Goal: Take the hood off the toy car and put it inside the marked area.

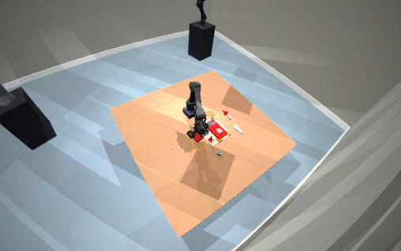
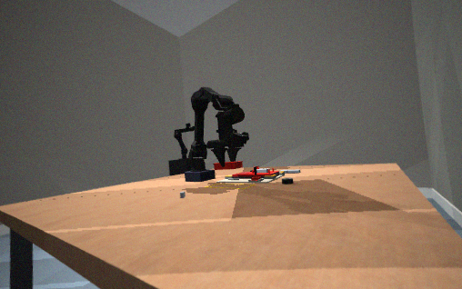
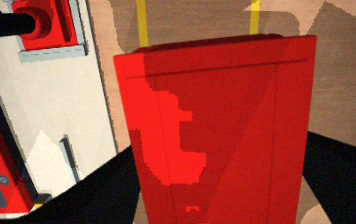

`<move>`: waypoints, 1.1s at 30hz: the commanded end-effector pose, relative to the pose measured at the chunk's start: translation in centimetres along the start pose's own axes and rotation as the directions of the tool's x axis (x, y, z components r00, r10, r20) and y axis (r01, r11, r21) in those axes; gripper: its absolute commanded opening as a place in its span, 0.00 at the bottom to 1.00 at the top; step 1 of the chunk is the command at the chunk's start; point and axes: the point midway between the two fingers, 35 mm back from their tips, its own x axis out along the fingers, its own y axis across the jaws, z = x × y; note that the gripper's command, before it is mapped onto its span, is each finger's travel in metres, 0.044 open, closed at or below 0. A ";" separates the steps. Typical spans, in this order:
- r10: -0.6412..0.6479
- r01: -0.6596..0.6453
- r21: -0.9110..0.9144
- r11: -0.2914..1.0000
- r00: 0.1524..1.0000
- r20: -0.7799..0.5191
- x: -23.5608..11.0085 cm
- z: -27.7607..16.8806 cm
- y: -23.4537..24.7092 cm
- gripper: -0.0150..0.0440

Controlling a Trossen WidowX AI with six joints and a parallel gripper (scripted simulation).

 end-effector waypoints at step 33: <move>0.006 -0.006 -0.003 1.000 1.000 -0.003 3.2 -0.2 0.2 0.25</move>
